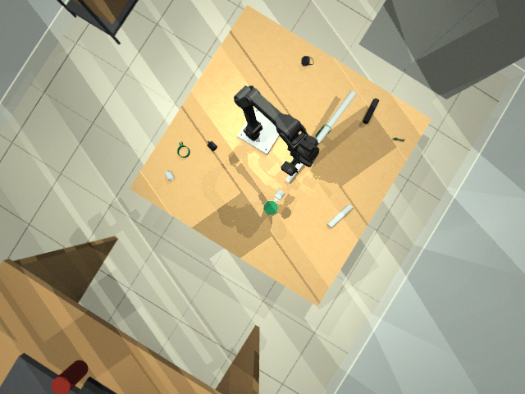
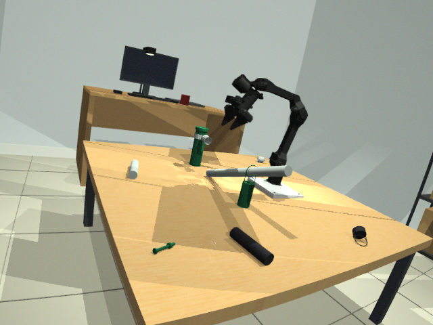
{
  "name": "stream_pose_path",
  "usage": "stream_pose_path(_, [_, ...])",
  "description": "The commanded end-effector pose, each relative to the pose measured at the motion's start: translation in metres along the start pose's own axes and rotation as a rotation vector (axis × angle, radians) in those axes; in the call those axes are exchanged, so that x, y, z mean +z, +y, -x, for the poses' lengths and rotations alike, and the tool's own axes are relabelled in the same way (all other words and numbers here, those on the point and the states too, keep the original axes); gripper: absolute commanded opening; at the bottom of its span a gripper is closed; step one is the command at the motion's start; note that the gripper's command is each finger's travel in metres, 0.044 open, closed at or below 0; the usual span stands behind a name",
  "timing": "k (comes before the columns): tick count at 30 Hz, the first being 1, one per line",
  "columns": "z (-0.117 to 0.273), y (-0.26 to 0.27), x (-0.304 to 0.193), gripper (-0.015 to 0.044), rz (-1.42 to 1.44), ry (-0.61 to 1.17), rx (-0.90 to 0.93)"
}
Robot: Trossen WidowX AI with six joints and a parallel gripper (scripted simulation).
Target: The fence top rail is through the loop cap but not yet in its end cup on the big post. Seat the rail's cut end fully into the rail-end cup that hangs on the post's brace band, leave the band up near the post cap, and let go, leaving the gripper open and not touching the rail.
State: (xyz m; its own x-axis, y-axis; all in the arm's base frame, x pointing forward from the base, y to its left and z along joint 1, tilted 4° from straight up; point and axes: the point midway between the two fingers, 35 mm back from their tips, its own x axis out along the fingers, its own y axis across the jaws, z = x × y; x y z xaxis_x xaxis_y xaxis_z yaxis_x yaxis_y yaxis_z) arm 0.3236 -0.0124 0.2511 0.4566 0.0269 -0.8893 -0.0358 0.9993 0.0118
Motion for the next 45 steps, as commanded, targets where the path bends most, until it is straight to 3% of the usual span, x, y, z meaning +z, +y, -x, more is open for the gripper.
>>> stream_pose_path(1, [0.006, 0.001, 0.001, 0.0440, -0.050, -0.008, -0.010])
stream_pose_path(7, [-0.005, 0.007, 0.000, 0.0440, -0.189, 0.039, -0.003])
stream_pose_path(14, [-0.048, 0.032, -0.011, 0.0440, -0.772, 0.243, -0.066])
stream_pose_path(23, [-0.096, 0.063, -0.035, 0.0440, -1.471, 0.421, -0.359])
stream_pose_path(45, [-0.106, 0.064, -0.040, 0.0440, -1.484, 0.422, -0.366])
